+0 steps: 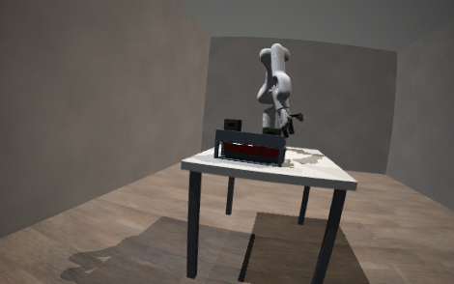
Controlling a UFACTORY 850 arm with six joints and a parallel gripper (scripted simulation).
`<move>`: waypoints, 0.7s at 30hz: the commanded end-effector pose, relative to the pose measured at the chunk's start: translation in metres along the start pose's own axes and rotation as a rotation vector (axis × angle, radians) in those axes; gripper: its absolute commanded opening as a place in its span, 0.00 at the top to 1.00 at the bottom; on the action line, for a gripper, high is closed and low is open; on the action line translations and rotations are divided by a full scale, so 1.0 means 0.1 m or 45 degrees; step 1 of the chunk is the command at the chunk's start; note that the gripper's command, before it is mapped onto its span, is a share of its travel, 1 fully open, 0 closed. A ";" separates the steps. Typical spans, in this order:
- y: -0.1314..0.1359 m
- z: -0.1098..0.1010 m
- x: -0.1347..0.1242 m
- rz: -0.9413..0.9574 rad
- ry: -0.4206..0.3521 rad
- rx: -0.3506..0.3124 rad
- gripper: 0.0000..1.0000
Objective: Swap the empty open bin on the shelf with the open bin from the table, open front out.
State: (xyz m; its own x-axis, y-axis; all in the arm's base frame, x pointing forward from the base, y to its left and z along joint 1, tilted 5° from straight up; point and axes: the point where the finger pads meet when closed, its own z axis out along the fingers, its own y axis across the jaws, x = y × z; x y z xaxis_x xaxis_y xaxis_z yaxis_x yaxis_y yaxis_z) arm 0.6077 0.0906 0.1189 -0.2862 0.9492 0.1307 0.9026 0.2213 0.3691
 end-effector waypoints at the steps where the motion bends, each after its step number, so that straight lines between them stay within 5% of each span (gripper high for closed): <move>1: 0.05 -0.05 0.02 -0.001 0.006 -0.008 0.00; 21: 0.34 -0.57 0.22 -0.008 0.055 -0.035 0.00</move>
State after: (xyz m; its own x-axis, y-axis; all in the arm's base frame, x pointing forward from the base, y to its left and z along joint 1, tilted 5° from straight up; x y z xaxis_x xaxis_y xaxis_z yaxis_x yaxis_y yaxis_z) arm 0.6132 0.1035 0.1704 -0.3037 0.9388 0.1622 0.8895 0.2185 0.4013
